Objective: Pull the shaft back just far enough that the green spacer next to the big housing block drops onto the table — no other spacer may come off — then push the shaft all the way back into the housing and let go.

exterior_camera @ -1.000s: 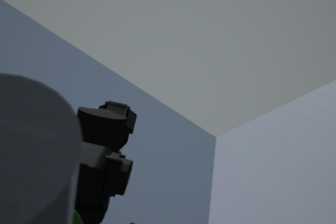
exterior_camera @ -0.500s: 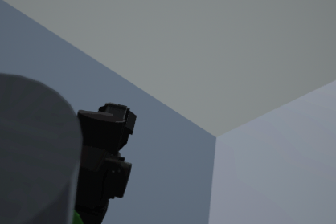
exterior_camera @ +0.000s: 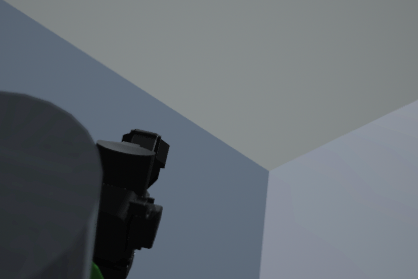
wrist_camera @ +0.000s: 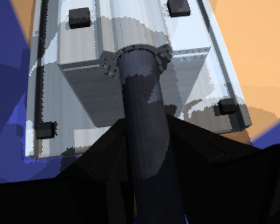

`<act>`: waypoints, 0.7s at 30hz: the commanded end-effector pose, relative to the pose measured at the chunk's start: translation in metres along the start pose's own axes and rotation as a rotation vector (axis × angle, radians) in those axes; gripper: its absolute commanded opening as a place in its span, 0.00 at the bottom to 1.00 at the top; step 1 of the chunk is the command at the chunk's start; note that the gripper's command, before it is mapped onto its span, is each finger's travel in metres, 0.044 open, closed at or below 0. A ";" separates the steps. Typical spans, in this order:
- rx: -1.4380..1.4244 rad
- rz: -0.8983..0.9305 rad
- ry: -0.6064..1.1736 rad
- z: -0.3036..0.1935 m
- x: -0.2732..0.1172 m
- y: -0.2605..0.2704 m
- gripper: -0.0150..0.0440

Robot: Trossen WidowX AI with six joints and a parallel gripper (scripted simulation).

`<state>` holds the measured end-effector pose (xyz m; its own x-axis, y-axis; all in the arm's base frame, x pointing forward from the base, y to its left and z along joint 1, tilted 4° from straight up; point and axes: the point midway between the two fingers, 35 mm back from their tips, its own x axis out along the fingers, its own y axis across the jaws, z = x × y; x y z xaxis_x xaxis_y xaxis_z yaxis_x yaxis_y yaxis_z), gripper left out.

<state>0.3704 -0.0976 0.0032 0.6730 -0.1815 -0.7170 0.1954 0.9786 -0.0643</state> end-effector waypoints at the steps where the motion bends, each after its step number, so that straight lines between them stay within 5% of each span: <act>1: 0.000 -0.002 0.001 -0.001 -0.002 0.000 0.25; 21: 0.000 -0.001 0.002 -0.003 -0.003 0.000 0.25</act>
<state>0.3678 -0.0970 0.0032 0.6727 -0.1817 -0.7172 0.1958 0.9785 -0.0643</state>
